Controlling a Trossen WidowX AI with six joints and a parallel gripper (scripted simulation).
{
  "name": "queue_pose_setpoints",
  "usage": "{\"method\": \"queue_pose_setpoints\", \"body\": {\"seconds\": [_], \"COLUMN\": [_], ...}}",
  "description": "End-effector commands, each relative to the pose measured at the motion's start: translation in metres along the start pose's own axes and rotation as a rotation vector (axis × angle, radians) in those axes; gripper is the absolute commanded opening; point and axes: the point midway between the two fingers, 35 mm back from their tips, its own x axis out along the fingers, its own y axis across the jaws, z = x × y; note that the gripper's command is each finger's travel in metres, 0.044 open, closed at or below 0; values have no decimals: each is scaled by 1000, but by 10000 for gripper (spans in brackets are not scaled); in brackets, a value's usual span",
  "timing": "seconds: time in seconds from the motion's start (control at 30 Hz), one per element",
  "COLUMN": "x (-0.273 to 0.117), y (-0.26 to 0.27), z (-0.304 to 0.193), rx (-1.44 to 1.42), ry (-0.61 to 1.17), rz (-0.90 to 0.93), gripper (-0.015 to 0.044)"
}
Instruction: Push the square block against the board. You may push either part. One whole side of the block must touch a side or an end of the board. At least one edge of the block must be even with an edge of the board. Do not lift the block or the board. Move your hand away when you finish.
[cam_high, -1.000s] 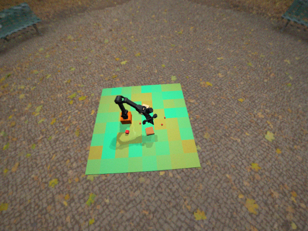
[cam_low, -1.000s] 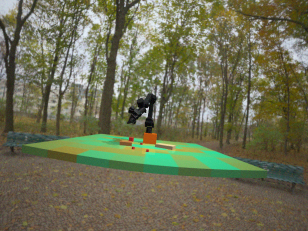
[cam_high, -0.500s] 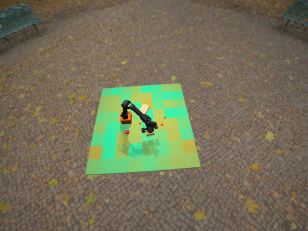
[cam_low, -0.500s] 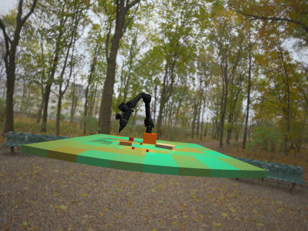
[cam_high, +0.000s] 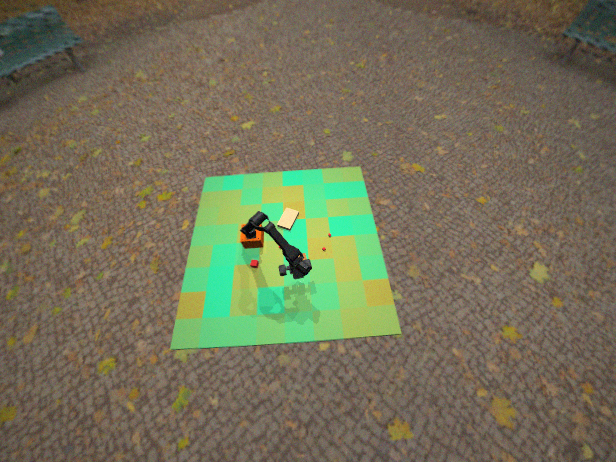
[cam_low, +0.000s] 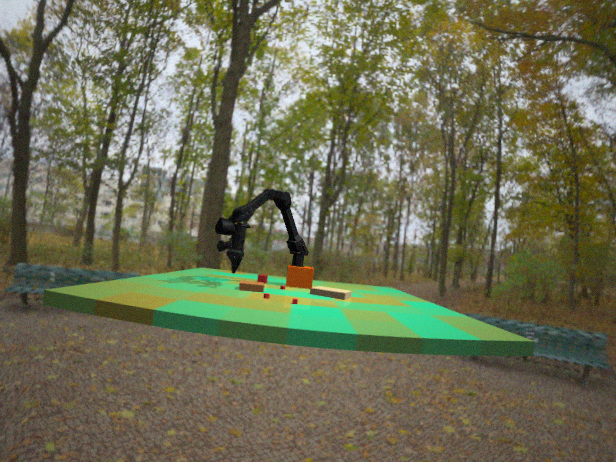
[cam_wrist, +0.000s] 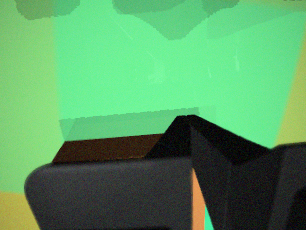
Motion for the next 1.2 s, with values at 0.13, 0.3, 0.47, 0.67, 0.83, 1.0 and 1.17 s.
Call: {"method": "queue_pose_setpoints", "body": {"seconds": [0.13, 0.3, 0.47, 0.67, 0.83, 1.0, 1.17], "x": [50, 50, 50, 49, 49, 49, 49], "y": [-1, 0, 0, 1, 1, 2, 2], "z": [-5, -6, -11, -16, -21, -26, -30], "rx": [-12, -12, -12, -12, -12, -12, -12], "ry": [18, 18, 18, 18, 19, 19, 20], "rz": [-6, -6, -6, -6, -6, -6, -6], "gripper": [0, 0, 0, 0, 0, 0, 0]}}
